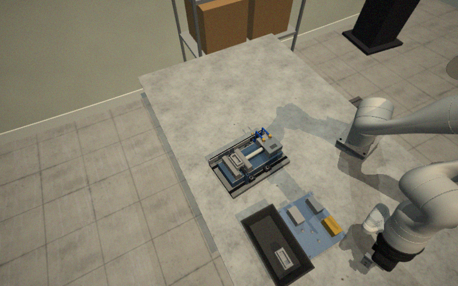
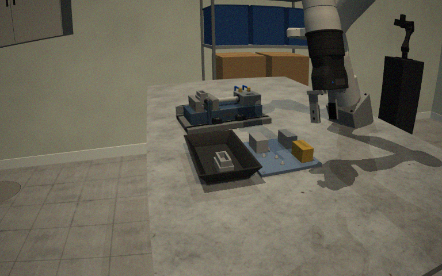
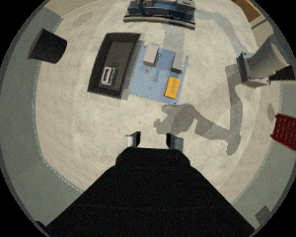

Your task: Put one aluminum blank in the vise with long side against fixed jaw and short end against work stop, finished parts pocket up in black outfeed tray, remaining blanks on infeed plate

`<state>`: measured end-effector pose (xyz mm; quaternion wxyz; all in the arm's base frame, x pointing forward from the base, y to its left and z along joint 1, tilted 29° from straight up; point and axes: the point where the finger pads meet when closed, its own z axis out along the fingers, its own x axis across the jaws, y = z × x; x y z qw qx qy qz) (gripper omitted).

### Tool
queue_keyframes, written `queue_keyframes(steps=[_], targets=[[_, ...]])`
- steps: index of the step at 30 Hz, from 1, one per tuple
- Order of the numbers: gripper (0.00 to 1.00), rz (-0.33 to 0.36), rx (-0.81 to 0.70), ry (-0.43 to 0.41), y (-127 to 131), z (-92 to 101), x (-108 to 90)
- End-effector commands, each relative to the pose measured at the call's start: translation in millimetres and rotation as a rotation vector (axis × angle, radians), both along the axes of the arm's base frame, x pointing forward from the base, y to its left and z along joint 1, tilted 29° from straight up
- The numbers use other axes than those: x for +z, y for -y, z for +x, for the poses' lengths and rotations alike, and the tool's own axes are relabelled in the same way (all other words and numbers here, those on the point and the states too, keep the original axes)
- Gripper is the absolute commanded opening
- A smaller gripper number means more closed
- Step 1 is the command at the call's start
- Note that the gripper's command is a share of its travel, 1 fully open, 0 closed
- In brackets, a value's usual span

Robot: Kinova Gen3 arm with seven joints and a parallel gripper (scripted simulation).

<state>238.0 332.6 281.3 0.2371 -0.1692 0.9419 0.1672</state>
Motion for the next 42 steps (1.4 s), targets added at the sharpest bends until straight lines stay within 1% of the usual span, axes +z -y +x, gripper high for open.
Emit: queue_keyframes(steps=[1,4,5,9,10,14,15,21,22,26,27,31,32,38,39,42], targets=[[1.0,-0.001,-0.001,0.003,0,0.5,1.1],[1.0,-0.001,-0.001,0.003,0,0.5,1.1],[1.0,-0.014,-0.018,0.004,7,1.6,2.4],[1.0,-0.014,-0.018,0.004,7,1.6,2.4],[1.0,-0.026,-0.034,0.005,14,2.6,3.7],[1.0,-0.026,-0.034,0.005,14,2.6,3.7],[1.0,-0.037,-0.049,0.006,21,3.3,5.0],[1.0,-0.037,-0.049,0.006,21,3.3,5.0],[1.0,-0.048,-0.064,0.006,27,4.0,6.3],[1.0,-0.048,-0.064,0.006,27,4.0,6.3],[1.0,-0.058,-0.078,0.007,33,4.4,7.5],[1.0,-0.058,-0.078,0.007,33,4.4,7.5],[1.0,-0.068,-0.092,0.007,38,4.8,8.7],[1.0,-0.068,-0.092,0.007,38,4.8,8.7],[1.0,-0.076,-0.105,0.007,44,5.0,9.8],[1.0,-0.076,-0.105,0.007,44,5.0,9.8]])
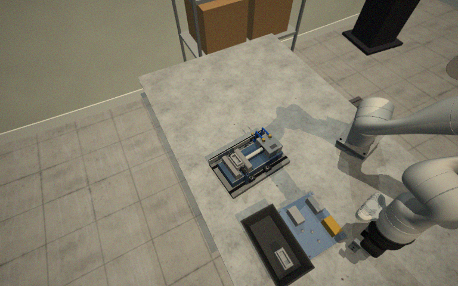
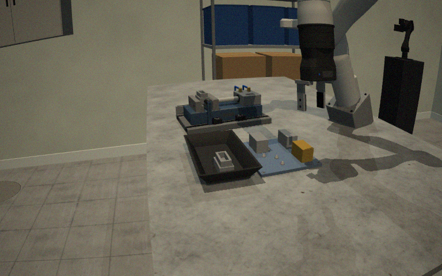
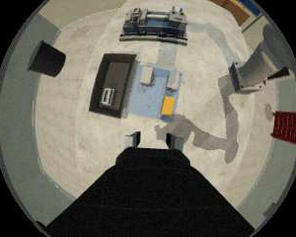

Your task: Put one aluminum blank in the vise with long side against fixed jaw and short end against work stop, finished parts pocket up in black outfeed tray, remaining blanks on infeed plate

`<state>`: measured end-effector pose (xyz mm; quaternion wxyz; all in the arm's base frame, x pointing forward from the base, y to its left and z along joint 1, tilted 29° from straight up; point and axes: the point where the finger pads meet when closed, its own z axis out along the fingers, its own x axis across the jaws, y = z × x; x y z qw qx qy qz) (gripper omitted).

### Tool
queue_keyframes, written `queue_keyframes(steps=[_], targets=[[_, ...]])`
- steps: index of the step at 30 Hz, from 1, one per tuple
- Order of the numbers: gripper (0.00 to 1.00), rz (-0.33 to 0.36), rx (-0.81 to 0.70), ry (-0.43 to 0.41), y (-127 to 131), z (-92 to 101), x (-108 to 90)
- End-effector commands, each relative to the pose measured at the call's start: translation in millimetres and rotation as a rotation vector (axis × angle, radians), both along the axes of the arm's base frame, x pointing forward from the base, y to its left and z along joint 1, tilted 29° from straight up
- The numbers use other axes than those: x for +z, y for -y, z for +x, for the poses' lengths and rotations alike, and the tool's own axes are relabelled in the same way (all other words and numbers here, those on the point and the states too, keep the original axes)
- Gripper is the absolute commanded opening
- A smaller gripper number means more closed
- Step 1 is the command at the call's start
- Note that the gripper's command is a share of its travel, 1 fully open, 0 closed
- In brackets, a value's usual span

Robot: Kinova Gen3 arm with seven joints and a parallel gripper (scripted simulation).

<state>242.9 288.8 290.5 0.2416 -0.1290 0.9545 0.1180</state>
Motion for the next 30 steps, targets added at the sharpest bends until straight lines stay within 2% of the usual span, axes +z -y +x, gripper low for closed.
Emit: queue_keyframes(steps=[1,14,30], targets=[[1.0,0.0,0.0,0.002,0,0.1,0.6],[1.0,-0.029,-0.044,0.003,17,0.3,4.6],[1.0,-0.045,-0.07,0.003,27,-0.1,7.0]])
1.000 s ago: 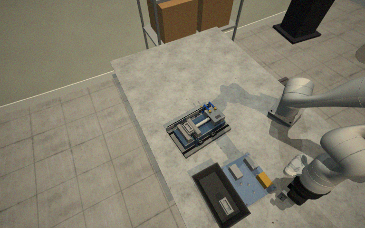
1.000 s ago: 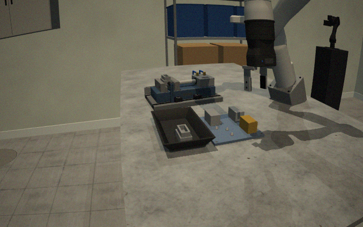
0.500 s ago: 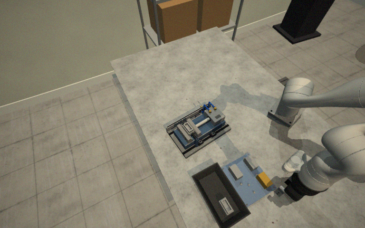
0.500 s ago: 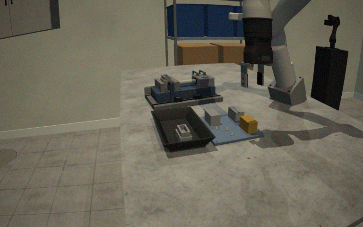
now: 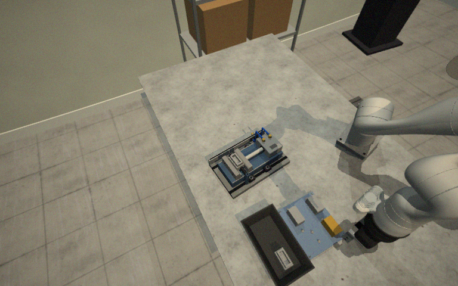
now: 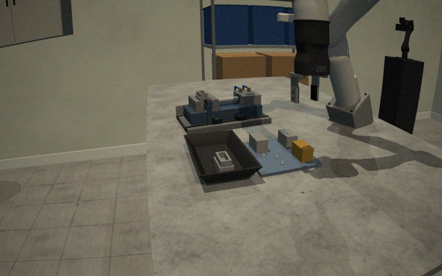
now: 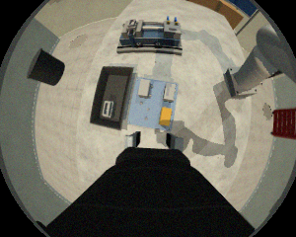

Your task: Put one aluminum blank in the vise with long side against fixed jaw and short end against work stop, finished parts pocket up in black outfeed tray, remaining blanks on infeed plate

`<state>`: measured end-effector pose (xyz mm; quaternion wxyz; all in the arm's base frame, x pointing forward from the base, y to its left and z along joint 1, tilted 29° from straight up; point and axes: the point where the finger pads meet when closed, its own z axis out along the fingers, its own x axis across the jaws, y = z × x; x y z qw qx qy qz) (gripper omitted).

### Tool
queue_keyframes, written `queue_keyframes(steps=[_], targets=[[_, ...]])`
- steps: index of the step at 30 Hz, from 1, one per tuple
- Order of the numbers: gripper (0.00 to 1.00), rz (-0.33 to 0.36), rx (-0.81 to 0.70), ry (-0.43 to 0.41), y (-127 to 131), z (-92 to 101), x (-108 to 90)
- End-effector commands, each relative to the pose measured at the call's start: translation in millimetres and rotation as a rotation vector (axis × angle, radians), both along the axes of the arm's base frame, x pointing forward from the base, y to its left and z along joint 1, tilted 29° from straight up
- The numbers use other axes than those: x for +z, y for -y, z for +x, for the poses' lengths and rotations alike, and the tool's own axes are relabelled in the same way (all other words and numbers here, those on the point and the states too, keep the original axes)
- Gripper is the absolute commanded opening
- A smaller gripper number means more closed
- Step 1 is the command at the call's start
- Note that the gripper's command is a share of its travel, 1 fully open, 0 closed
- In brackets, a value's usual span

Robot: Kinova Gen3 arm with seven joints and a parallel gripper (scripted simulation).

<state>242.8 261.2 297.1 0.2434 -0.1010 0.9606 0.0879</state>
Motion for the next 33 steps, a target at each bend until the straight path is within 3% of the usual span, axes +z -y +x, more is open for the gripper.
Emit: queue_keyframes(steps=[1,33], targets=[[1.0,-0.004,-0.007,0.001,3,-0.1,1.1],[1.0,-0.024,-0.04,0.001,15,-1.1,4.2]])
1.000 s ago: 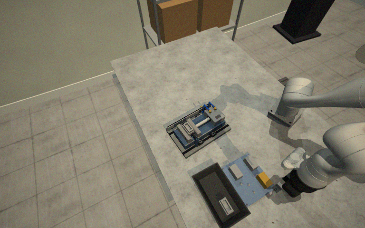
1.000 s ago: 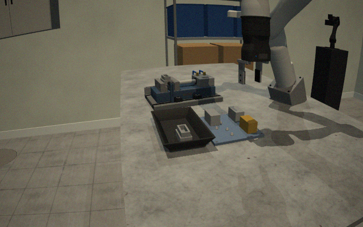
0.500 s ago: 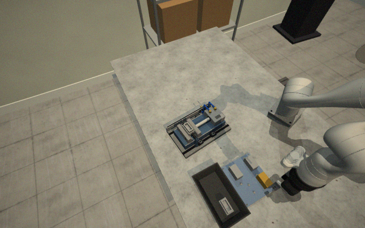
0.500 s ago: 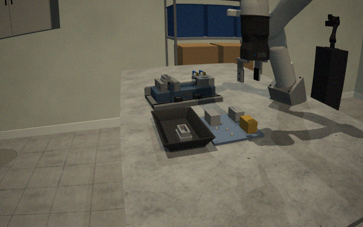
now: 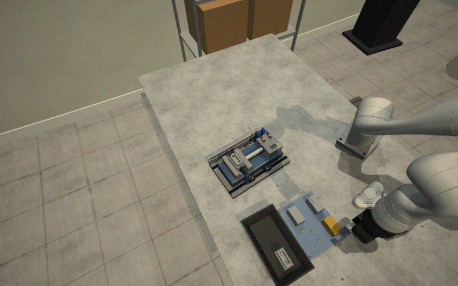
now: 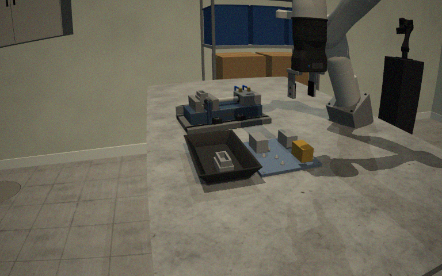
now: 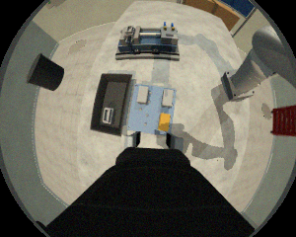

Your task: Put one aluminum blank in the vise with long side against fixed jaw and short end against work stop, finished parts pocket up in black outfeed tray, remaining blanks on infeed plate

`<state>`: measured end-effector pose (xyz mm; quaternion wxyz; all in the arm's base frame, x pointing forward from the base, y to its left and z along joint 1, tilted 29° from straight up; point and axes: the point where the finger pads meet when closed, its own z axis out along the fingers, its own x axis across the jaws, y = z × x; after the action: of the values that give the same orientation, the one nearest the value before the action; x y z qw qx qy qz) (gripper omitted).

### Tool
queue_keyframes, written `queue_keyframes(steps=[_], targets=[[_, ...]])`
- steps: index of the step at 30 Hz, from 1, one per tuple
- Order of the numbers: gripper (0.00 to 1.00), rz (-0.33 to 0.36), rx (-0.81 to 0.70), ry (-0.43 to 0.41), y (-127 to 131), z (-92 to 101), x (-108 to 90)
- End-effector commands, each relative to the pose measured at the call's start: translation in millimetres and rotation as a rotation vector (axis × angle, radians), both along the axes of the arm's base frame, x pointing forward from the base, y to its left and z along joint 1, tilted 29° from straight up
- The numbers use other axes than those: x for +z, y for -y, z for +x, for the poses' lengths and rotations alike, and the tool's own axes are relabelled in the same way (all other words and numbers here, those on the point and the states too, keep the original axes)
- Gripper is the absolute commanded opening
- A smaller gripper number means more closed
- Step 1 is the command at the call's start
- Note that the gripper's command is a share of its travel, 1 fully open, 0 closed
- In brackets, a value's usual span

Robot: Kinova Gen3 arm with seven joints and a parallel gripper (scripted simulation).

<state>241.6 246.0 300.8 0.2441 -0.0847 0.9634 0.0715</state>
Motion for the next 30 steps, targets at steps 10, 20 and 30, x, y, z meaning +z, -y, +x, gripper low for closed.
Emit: queue_keyframes(steps=[10,20,30], targets=[[0.0,-0.001,-0.002,0.001,0.9,0.0,0.7],[0.0,-0.001,-0.002,0.001,0.9,0.0,0.7],[0.0,-0.001,-0.002,0.001,0.9,0.0,0.7]])
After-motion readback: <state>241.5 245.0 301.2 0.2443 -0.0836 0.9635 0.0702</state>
